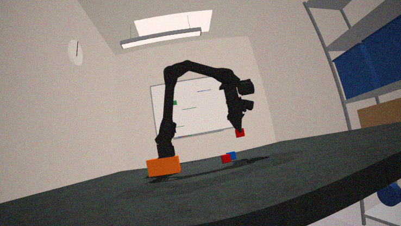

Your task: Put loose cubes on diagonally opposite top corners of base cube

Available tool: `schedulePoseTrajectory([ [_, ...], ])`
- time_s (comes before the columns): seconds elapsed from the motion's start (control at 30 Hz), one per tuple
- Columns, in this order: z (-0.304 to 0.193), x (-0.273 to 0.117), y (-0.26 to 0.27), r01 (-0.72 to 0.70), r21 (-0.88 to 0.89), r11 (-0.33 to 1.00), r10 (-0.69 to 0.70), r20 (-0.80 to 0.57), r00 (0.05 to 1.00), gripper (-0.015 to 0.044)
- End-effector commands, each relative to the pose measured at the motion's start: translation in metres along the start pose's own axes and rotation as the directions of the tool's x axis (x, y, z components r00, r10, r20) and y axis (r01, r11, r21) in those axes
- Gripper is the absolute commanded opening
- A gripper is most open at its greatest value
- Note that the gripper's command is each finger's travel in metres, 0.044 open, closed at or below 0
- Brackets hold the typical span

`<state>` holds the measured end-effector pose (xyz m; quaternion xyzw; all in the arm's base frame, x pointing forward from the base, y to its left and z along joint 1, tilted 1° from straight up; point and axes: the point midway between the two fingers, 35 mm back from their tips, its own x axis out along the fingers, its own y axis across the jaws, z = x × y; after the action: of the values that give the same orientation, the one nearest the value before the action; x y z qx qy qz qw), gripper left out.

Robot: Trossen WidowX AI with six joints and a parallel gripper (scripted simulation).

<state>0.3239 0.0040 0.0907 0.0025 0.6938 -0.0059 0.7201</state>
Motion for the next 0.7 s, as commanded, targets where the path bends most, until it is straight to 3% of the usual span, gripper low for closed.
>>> schedulePoseTrajectory([
  [0.0, -0.005, 0.004, 0.011, 0.000, -0.104, 0.995, 0.000, -0.002, 1.000, 0.0105],
  [0.67, -0.032, 0.020, 0.065, -0.006, -0.615, 0.788, 0.005, -0.004, 1.000, 0.0105],
])
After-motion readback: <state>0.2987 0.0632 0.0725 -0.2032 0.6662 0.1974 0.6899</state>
